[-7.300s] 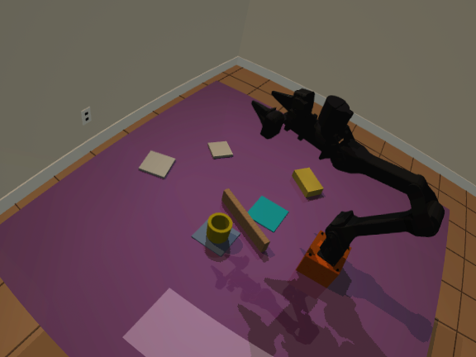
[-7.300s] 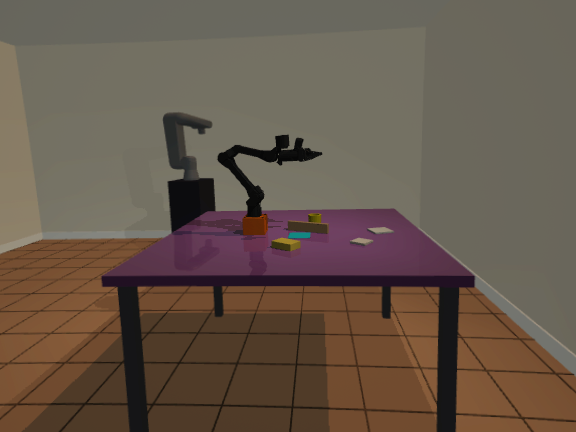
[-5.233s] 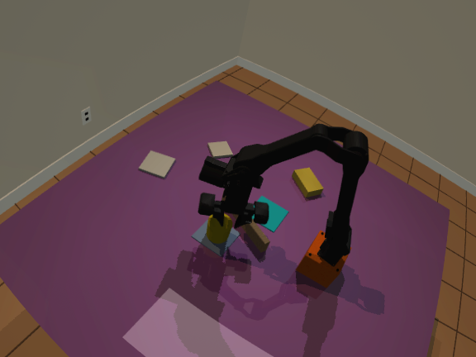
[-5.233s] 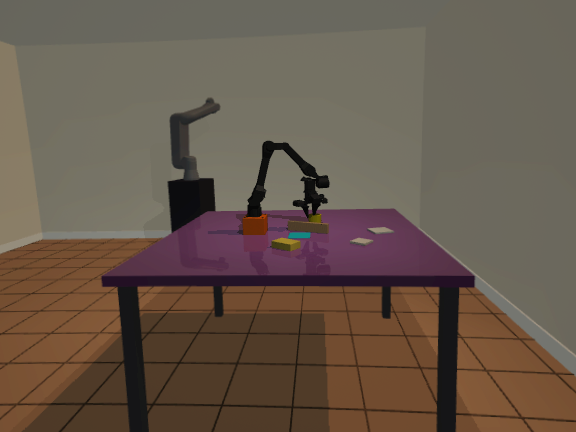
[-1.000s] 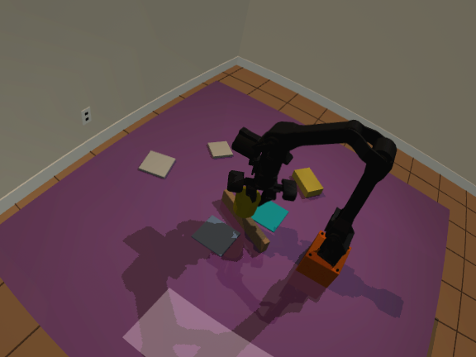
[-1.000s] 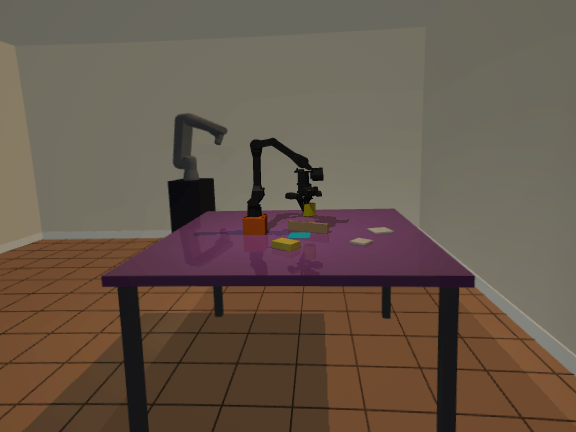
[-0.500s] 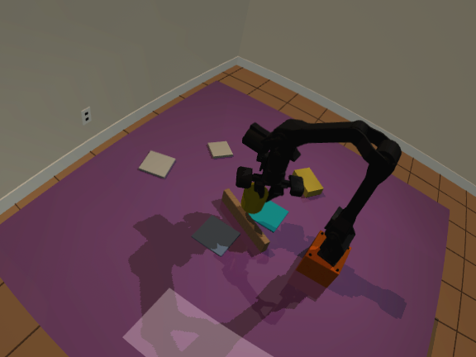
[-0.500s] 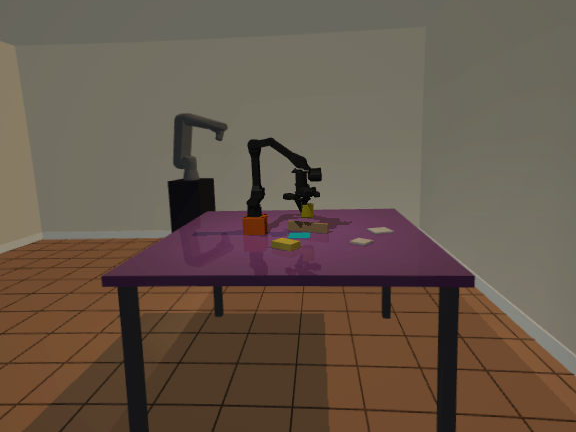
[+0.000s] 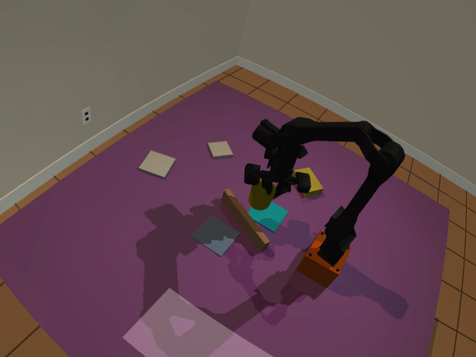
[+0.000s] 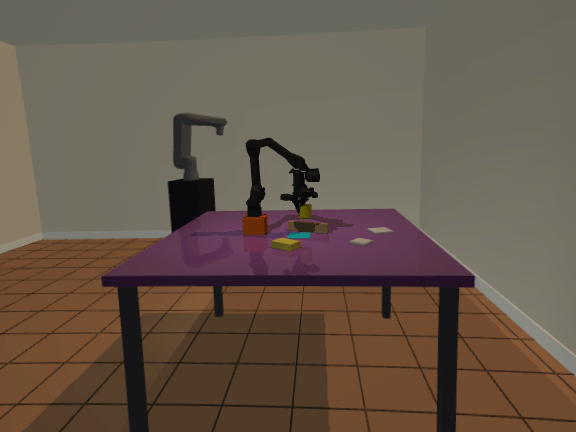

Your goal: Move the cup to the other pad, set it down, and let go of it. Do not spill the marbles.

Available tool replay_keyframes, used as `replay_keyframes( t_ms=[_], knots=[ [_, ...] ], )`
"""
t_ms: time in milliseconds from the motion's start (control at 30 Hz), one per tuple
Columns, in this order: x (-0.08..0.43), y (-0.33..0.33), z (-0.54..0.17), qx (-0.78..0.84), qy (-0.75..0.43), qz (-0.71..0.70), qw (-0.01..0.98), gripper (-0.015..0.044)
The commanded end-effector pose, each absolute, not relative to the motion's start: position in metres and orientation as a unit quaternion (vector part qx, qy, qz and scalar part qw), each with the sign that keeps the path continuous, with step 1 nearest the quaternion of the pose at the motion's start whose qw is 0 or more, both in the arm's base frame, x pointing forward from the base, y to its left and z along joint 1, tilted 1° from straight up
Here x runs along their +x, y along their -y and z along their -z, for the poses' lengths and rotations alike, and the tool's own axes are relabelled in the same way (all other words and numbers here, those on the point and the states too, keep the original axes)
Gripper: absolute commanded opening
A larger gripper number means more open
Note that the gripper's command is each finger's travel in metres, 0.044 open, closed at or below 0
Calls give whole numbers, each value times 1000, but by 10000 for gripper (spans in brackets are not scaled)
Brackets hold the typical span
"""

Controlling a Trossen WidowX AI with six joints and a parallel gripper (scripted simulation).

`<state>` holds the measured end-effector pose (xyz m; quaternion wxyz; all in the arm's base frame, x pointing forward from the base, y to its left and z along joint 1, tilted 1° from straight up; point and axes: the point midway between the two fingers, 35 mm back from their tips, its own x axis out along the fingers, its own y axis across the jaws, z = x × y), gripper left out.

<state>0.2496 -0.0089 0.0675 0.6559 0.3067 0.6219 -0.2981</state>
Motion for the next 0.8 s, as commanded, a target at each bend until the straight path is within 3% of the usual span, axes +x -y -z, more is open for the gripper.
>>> replay_keyframes(
  t_ms=[0, 767],
  knots=[
    [246, 16, -67, 307, -624, 297, 655, 0],
    [233, 54, -67, 305, -624, 298, 655, 0]
  ],
)
